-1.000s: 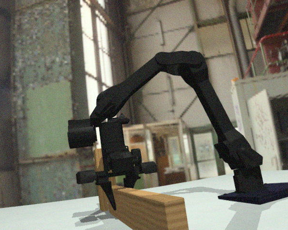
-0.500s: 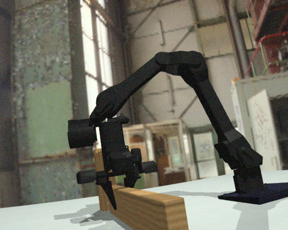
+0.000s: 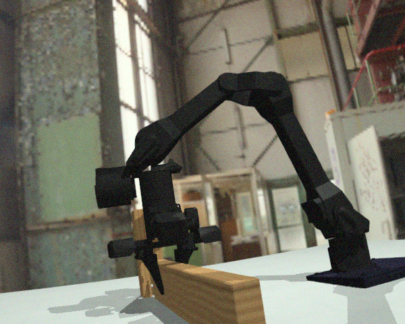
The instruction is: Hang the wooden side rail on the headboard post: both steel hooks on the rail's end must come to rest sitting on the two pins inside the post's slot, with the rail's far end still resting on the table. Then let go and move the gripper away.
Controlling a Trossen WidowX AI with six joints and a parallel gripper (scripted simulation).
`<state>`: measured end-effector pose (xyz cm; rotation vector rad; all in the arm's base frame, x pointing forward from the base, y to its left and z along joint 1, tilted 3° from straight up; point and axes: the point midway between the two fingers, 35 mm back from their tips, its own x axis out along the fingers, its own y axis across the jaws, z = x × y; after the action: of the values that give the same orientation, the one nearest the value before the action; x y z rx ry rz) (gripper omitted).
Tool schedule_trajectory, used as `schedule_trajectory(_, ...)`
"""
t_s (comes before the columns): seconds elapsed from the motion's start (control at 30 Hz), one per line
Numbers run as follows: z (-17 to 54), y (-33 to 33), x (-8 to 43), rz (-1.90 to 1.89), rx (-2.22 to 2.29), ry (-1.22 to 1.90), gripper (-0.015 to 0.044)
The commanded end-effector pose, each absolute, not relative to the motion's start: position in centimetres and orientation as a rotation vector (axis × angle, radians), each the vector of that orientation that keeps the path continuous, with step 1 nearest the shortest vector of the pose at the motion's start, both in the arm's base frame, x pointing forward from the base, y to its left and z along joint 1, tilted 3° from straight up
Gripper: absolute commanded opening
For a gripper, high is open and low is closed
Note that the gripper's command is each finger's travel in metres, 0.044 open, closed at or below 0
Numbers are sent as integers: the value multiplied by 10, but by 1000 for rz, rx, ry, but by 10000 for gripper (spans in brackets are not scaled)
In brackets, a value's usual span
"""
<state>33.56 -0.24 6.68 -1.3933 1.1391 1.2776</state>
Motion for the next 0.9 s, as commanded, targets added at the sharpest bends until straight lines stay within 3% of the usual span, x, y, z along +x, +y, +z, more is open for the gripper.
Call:
schedule_trajectory(0.0,74,-2,337,1264,-1401,1123,0)
schedule_trajectory(0.87,79,-1,337,1264,-1401,1123,0)
